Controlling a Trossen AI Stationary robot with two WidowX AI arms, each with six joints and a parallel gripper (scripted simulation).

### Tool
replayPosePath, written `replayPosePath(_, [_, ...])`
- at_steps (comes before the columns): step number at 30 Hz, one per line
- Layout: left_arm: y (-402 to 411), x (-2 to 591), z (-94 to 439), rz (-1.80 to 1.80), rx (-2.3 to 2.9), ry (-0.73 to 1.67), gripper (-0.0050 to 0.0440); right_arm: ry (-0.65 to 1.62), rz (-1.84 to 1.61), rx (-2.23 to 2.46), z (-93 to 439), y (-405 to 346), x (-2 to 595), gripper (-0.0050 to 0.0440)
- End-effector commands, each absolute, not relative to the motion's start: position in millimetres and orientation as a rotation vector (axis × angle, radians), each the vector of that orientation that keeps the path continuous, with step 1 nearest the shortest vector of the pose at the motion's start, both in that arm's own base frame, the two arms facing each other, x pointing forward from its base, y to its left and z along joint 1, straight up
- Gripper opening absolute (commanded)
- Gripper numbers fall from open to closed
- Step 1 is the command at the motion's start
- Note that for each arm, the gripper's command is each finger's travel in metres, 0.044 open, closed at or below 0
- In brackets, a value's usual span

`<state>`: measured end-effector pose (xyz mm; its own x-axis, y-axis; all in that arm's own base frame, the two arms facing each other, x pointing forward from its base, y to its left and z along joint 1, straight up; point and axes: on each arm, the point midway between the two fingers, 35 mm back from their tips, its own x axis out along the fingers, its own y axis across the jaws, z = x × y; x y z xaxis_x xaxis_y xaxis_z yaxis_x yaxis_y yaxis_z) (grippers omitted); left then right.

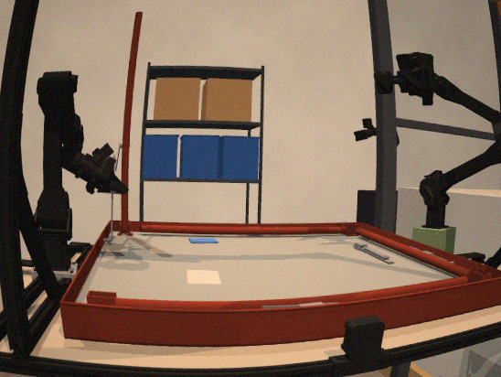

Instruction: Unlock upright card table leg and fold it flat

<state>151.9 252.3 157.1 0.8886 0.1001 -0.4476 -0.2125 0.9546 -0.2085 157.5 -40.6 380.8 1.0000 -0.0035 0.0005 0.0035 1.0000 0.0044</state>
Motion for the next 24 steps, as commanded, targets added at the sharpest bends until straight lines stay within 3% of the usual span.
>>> replayPosePath(1, [251,151,158,0.171,-0.213,0.444,0.0000,0.000,0.000,0.000,381,-40,158,0.0400])
replayPosePath(24, [235,149,162,0.198,-0.085,0.414,0.0000,0.000,0.000,0.000,381,-40,158,0.0400])
